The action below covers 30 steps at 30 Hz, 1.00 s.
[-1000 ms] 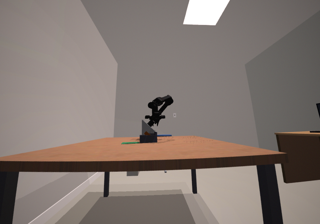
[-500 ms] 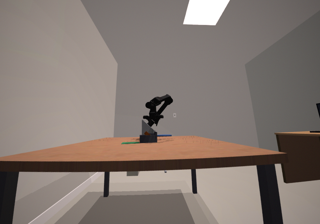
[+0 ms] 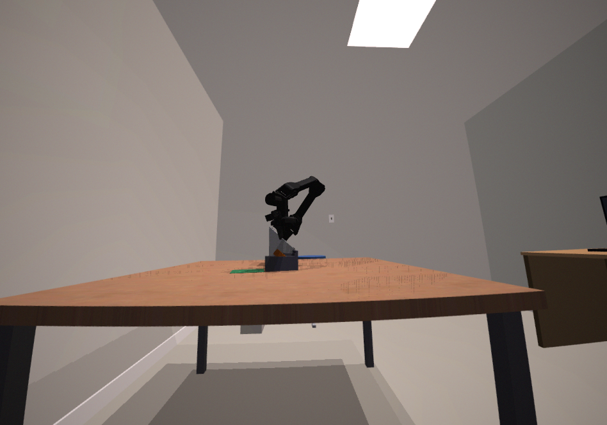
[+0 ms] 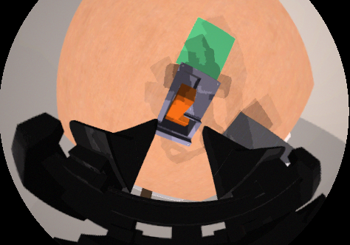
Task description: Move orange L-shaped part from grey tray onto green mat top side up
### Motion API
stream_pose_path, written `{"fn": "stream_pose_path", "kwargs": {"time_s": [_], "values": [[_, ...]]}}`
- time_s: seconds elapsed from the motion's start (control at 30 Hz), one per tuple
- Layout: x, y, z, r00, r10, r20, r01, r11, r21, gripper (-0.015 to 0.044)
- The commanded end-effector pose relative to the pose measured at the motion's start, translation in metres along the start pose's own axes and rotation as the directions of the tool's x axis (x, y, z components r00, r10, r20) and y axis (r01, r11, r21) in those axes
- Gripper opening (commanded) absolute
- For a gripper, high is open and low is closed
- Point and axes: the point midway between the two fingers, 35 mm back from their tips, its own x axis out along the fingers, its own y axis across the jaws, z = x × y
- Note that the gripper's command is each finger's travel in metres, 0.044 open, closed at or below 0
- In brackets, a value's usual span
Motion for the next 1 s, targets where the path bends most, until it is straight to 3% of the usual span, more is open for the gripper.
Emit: {"fn": "stream_pose_path", "kwargs": {"time_s": [0.0,0.27,0.47,0.97], "values": [[-0.002,-0.001,0.017,1.0,0.001,0.012,-0.004,0.964,0.266,0.028],[-0.001,-0.001,0.017,1.0,0.001,0.012,-0.004,0.964,0.266,0.028],[0.027,-0.001,0.017,1.0,0.002,0.011,-0.005,0.964,0.266,0.028],[0.046,-0.001,0.018,1.0,0.002,0.011,-0.005,0.964,0.266,0.028]]}}
